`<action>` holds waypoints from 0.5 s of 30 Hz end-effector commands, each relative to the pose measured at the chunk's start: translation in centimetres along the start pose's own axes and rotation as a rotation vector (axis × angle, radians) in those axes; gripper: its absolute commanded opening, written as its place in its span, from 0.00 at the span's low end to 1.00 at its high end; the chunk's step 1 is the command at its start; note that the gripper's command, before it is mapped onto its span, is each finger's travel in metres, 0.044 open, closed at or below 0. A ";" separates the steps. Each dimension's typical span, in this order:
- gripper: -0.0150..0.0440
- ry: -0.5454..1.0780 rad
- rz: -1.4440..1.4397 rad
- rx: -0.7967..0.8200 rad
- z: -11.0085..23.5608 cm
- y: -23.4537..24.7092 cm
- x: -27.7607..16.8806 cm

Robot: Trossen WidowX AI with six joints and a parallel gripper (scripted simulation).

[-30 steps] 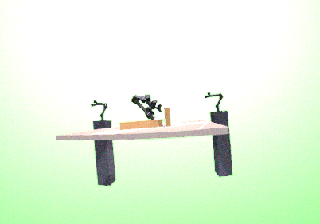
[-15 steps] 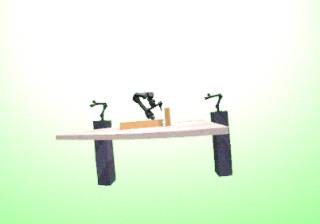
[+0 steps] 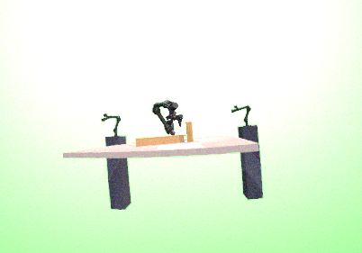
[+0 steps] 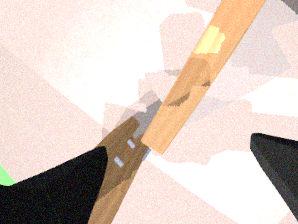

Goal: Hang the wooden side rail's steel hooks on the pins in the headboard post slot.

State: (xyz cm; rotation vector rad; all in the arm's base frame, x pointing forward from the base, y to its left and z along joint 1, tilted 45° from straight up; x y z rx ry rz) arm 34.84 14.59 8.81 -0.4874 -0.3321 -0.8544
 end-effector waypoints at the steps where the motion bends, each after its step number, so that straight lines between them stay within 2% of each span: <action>1: 1.00 -0.170 -0.589 -0.159 0.5 2.3 0.5; 15: 1.00 -0.174 -0.598 -0.161 0.5 2.4 0.5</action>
Point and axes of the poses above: the point midway between the two fingers, 35 mm back from their tips, its own z axis back along the fingers, its own y axis across the jaws, x = y × z, the point moved 7 cm from there along z, back along the fingers, and after that the axes turned 12 degrees about -z, right-handed, at the moved point
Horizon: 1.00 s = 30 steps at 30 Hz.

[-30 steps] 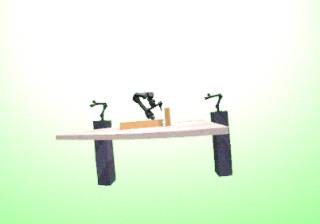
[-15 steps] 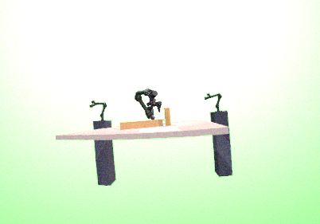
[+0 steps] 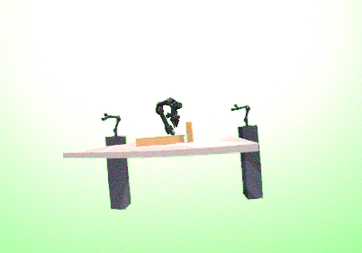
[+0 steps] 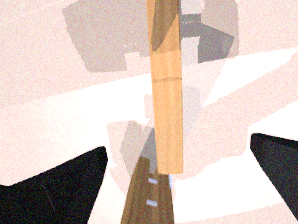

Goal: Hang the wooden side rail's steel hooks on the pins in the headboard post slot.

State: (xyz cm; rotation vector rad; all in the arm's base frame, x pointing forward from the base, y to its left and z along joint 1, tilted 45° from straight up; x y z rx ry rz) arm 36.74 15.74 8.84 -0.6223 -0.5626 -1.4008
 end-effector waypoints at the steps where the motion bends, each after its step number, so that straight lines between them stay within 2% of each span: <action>1: 1.00 -0.014 -0.035 0.000 0.1 0.2 0.0; 4: 1.00 -0.014 -0.035 0.000 -0.5 0.3 0.0; 8: 1.00 -0.015 -0.036 0.000 -3.3 0.2 0.0; 30: 1.00 -0.015 -0.036 0.001 -6.3 0.4 0.0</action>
Point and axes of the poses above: the point midway between the two fingers, 35 mm back from their tips, its own z axis back along the fingers, its own y axis across the jaws, x = y × z, the point moved 7 cm from there along z, back along the fingers, and after that the axes turned 12 degrees about -z, right-handed, at the moved point
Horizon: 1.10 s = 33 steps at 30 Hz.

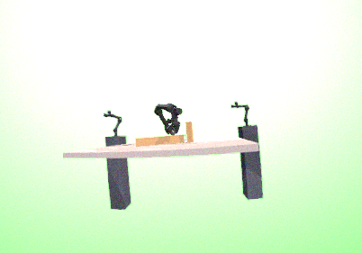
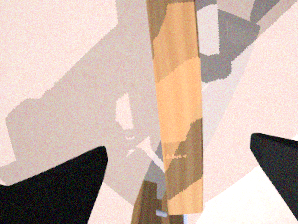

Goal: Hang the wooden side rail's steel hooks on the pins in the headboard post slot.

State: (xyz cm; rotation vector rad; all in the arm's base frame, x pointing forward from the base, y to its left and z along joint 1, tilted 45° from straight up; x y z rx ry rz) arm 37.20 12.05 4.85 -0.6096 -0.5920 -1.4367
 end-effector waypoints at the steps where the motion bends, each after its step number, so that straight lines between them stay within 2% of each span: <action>1: 1.00 -0.008 0.008 -0.009 -1.0 -0.1 0.1; 33: 1.00 -0.011 0.008 -0.009 -6.1 -0.3 0.2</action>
Point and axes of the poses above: the point midway between the two fingers, 35 mm back from their tips, its own z axis back along the fingers, its own y axis across the jaws, x = y × z, the point moved 7 cm from there along z, back along the fingers, and after that the axes turned 12 degrees about -z, right-handed, at the moved point
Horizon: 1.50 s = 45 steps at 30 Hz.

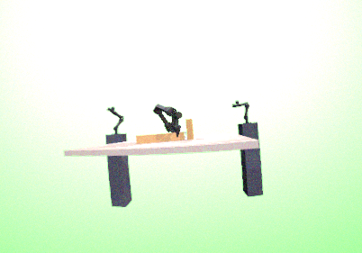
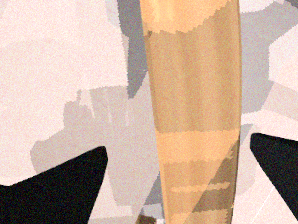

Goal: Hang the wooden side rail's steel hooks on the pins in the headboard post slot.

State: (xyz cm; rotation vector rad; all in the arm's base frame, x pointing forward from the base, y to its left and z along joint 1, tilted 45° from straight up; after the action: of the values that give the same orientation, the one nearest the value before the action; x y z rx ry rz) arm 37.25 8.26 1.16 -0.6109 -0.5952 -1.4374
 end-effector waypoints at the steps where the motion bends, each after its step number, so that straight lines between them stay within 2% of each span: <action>1: 1.00 -0.009 0.009 -0.010 -0.9 -0.3 0.1; 6: 1.00 -0.009 0.009 -0.010 -0.9 -0.3 0.1; 18: 0.47 -0.009 0.009 -0.010 -0.9 -0.3 0.1; 25: 0.39 -0.009 0.009 -0.010 -0.9 -0.3 0.1; 28: 0.25 -0.009 0.009 -0.010 -0.9 -0.3 0.1; 45: 0.25 -0.009 -0.075 -0.010 -0.7 -0.3 0.2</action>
State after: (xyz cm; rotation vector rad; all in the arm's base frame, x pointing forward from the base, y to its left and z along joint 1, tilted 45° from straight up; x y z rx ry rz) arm 36.94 7.72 0.71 -0.6186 -0.6041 -1.4639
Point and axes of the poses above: the point midway between the two fingers, 35 mm back from their tips, its own z axis back along the fingers, its own y axis across the jaws, x = y × z, the point moved 7 cm from there along z, back along the fingers, and after that the axes turned 12 degrees about -z, right-handed, at the moved point
